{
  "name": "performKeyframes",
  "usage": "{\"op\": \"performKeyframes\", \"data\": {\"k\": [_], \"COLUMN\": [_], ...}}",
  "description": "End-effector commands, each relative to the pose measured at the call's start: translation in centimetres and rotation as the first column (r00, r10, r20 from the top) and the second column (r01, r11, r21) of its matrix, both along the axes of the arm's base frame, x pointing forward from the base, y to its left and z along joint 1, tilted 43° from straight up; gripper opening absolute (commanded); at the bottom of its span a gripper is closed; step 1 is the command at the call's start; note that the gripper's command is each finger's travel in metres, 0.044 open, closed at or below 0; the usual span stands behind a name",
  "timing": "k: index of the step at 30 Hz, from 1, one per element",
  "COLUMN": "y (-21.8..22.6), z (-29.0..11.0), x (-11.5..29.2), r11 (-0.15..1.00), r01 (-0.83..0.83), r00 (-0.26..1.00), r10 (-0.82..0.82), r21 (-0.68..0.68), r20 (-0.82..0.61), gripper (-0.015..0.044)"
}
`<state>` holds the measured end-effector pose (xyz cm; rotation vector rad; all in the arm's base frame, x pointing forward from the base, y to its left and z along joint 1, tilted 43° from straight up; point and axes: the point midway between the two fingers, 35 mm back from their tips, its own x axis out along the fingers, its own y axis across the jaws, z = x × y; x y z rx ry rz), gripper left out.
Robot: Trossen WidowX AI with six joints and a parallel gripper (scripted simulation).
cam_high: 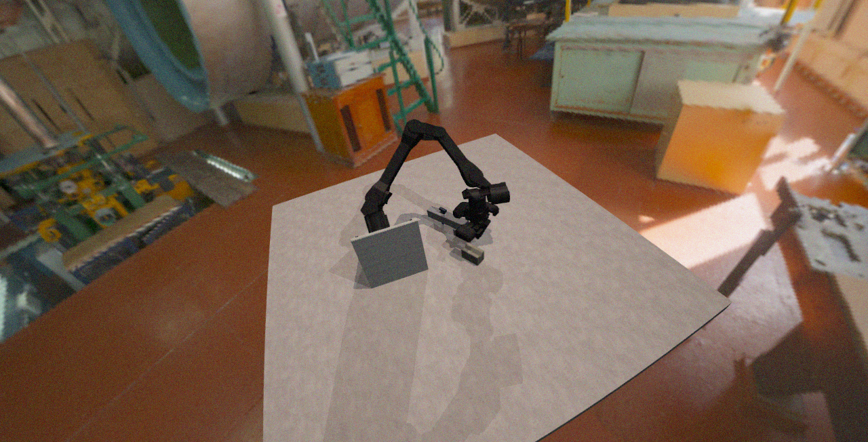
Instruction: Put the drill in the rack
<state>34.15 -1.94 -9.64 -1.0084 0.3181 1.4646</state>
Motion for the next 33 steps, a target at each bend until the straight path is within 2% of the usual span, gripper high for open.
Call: {"op": "performKeyframes", "data": {"k": [1, 10, 27, 33], "y": [-0.7, -1.6, -0.7, -0.4], "z": [-0.4, -0.9, -0.6, -0.5], "x": [0.3, 0.7, 0.4, 0.3], "r11": [1.0, 1.0, 1.0, 1.0], "r01": [0.0, 0.0, 0.0, 0.0], "r00": [1.0, 1.0, 1.0, 1.0], "r10": [0.0, 0.0, 0.0, 0.0], "r21": [-0.006, -0.007, -0.006, -0.006], "r20": [0.002, 0.003, 0.002, 0.002], "gripper": [0.0, 0.0, 0.044, 0.044]}}
